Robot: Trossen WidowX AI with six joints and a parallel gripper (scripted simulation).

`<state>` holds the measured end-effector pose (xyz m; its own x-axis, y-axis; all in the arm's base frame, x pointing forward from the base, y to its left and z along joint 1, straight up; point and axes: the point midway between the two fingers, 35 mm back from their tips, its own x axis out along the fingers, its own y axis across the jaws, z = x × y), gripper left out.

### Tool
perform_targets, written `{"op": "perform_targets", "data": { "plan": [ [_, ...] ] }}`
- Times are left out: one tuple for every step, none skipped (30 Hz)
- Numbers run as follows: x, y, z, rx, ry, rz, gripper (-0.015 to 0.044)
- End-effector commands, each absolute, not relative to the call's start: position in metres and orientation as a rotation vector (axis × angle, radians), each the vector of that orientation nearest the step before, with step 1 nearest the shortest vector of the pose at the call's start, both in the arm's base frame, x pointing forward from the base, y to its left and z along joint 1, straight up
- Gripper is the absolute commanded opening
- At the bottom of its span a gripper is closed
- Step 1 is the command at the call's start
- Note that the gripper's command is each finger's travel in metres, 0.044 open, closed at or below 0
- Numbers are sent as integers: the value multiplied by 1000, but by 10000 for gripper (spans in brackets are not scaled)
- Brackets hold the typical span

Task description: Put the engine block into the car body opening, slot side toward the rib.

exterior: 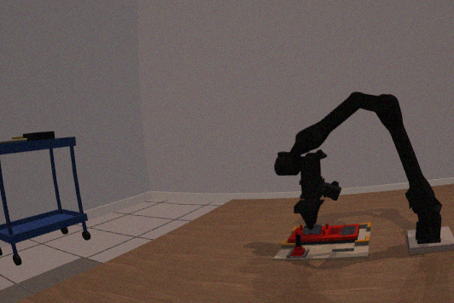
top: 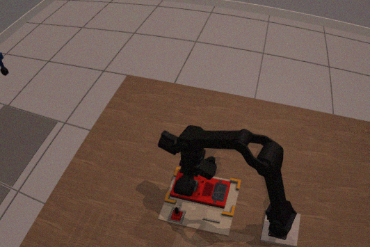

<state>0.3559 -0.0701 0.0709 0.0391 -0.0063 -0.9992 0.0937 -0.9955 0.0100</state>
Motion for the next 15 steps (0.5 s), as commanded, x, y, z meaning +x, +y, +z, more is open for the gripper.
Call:
{"op": "perform_targets", "data": {
  "plan": [
    [356,-70,71,2211,94,-2127,263],
    [356,-70,71,2211,94,-2127,290],
    [356,-70,71,2211,94,-2127,316],
    [356,-70,71,2211,94,-2127,342],
    [356,-70,71,2211,94,-2127,368],
    [356,-70,71,2211,94,-2127,395],
    [356,-70,71,2211,94,-2127,421],
    [356,-70,71,2211,94,-2127,440],
    [356,-70,71,2211,94,-2127,440],
    [356,-70,71,2211,94,-2127,440],
    [356,-70,71,2211,94,-2127,440],
    [356,-70,71,2211,94,-2127,440],
    [356,-70,71,2211,94,-2127,440],
    [356,-70,71,2211,94,-2127,440],
    [356,-70,71,2211,94,-2127,440]
  ]
}}
